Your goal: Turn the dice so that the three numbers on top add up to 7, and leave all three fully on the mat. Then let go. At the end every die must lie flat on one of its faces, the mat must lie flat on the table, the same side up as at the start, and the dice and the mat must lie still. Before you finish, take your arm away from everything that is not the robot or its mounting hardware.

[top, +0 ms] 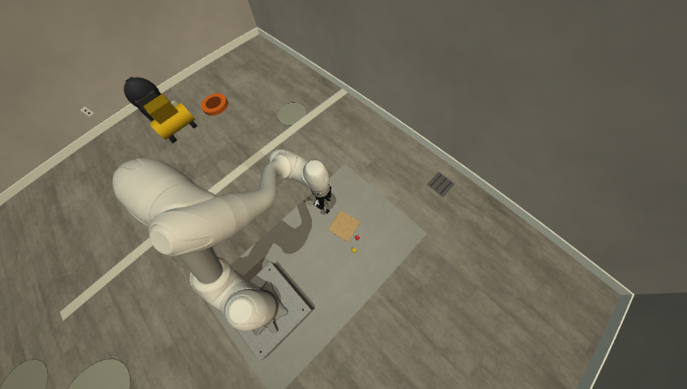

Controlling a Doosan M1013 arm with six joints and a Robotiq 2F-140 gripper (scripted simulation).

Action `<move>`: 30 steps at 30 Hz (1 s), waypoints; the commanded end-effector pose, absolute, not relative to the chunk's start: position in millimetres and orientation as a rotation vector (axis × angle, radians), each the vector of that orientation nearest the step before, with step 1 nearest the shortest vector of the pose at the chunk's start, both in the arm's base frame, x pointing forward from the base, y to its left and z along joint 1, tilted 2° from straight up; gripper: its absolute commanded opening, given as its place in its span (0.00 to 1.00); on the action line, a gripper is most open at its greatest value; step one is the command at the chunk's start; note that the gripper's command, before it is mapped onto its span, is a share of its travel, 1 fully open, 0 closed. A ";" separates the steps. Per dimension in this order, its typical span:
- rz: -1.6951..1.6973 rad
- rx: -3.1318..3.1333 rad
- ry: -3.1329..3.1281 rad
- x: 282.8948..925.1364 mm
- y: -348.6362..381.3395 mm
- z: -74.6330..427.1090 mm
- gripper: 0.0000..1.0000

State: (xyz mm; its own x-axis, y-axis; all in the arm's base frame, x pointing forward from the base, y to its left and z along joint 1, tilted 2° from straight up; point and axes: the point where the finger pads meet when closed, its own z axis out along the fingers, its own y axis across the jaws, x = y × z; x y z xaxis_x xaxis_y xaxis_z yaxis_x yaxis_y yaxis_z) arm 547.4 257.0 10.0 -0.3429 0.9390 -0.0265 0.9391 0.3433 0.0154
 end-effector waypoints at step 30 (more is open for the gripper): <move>-0.004 1.783 2.550 547.9 256.6 -11.7 0.21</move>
State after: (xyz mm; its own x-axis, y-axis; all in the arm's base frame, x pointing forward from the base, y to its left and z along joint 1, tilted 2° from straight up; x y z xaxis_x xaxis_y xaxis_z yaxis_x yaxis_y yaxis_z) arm 547.8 256.6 -9.1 -0.3430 0.9390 -0.0263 0.9390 0.3435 0.0153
